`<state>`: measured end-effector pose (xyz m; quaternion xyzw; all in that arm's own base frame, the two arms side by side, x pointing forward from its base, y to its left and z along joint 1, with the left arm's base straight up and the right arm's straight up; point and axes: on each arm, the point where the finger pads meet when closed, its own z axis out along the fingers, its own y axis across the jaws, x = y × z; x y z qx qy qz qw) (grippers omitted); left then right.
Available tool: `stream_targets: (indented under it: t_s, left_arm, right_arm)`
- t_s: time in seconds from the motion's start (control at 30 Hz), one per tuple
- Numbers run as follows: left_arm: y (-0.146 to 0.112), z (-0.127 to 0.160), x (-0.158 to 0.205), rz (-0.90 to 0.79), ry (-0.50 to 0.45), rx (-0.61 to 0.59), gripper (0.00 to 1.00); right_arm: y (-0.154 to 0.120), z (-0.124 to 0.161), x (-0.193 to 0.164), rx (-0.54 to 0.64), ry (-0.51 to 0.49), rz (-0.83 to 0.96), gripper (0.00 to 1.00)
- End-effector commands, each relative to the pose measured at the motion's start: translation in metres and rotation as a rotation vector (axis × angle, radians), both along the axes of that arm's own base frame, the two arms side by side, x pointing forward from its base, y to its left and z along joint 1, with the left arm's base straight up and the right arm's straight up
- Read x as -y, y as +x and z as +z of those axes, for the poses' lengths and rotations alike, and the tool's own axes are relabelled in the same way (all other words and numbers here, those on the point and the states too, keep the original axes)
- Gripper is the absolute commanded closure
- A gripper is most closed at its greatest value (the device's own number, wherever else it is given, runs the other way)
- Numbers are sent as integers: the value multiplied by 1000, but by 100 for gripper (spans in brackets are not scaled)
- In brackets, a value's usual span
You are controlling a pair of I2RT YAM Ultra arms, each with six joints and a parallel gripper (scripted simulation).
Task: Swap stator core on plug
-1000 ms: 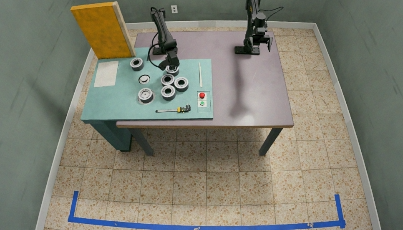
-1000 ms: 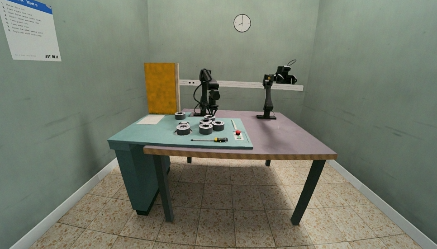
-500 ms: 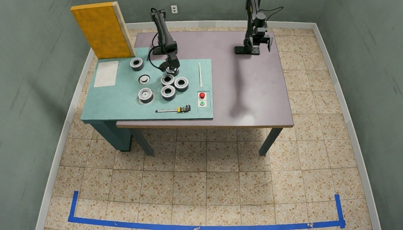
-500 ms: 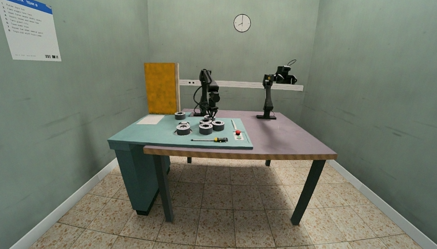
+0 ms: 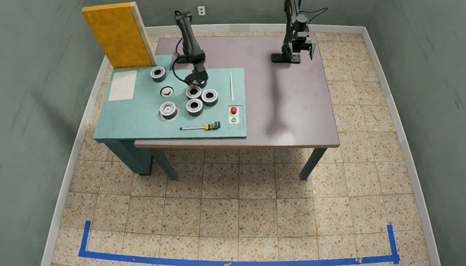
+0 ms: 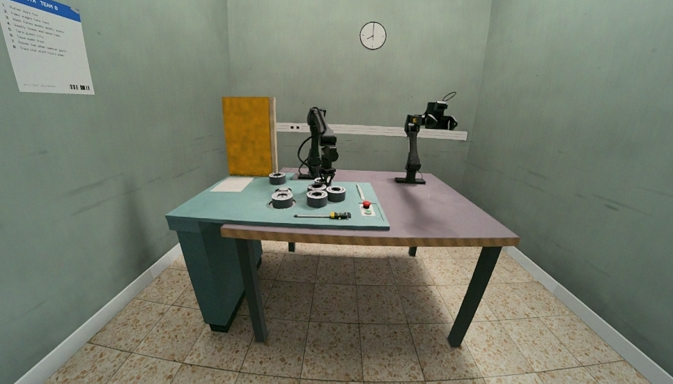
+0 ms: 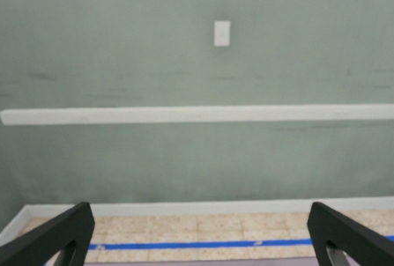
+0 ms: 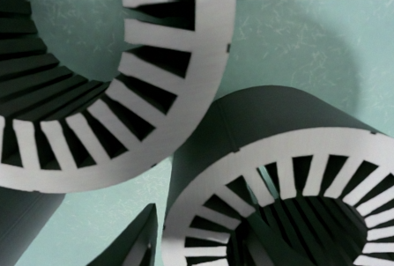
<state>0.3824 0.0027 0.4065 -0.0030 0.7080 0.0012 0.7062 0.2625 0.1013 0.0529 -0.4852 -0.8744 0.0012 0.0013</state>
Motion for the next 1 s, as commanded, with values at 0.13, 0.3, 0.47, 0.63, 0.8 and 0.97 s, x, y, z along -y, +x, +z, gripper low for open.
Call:
stream_targets:
  t_s: [0.13, 0.3, 0.47, 0.63, 0.8, 0.97]
  left_arm:
    - [-5, 26, -2, 7, 7, 84, 0]
    - [-5, 26, -2, 7, 7, 84, 0]
    - [-5, 26, -2, 7, 7, 84, 0]
    - [-5, 26, -2, 7, 7, 84, 0]
    - [-5, 26, -2, 7, 7, 84, 0]
    - [-5, 26, -2, 7, 7, 84, 0]
  right_arm:
    - [9, 9, 0, 36, -6, 5, 100]
    - [9, 9, 0, 36, -6, 2, 100]
    - [9, 9, 0, 36, -6, 2, 100]
    - [4, 18, 1, 28, -3, 1, 100]
    - [5, 33, 2, 41, -4, 4, 100]
    - [3, 44, 3, 38, -5, 4, 100]
